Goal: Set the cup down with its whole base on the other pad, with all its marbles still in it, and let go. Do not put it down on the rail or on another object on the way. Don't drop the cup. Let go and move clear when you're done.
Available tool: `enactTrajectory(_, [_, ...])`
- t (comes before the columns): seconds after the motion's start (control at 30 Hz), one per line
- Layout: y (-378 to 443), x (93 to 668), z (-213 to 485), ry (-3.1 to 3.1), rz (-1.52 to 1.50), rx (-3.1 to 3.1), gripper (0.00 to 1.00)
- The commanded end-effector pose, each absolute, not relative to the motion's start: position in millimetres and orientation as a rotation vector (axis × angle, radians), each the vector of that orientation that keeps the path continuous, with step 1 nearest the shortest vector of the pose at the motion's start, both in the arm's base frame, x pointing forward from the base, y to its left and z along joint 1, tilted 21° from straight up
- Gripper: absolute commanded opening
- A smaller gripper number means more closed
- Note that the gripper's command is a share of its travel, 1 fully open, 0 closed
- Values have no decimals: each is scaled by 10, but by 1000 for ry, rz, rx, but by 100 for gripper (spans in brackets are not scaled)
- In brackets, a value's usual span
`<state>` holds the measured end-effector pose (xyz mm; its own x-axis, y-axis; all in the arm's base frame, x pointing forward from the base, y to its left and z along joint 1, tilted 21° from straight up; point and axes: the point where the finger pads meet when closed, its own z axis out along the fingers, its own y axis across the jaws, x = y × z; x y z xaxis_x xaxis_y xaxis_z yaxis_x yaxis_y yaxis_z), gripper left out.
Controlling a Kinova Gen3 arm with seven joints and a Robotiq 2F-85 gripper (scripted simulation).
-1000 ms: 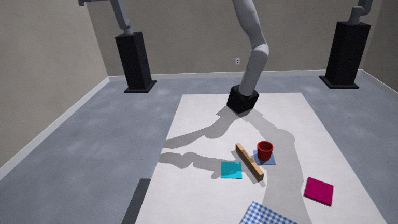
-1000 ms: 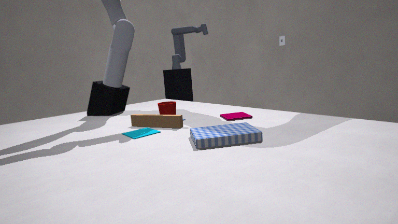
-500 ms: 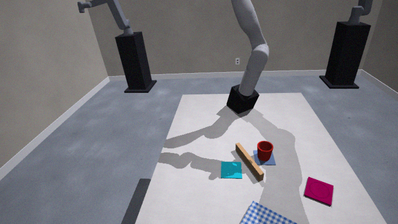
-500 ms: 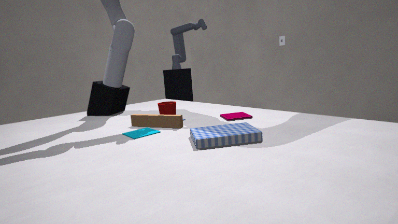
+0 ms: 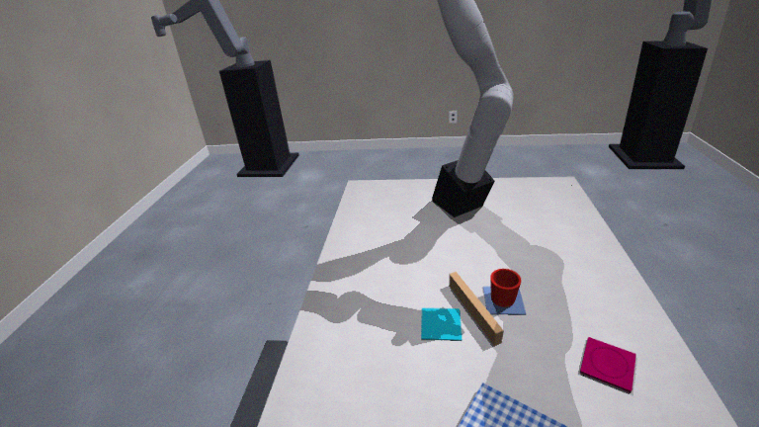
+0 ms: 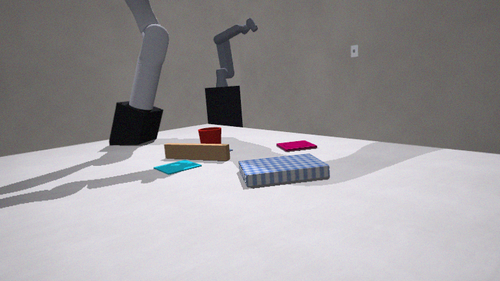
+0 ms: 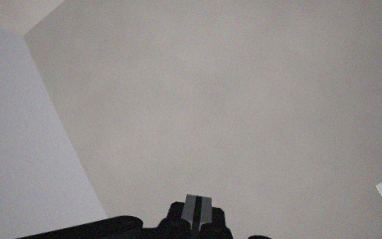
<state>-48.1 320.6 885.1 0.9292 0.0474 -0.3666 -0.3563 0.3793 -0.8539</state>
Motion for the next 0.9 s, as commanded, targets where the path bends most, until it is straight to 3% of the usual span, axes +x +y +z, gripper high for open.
enactTrajectory(0.0, [3159,-450,8860,318,273,-1150,0])
enactTrajectory(0.87, [2936,-141,8830,433,322,-1114,0])
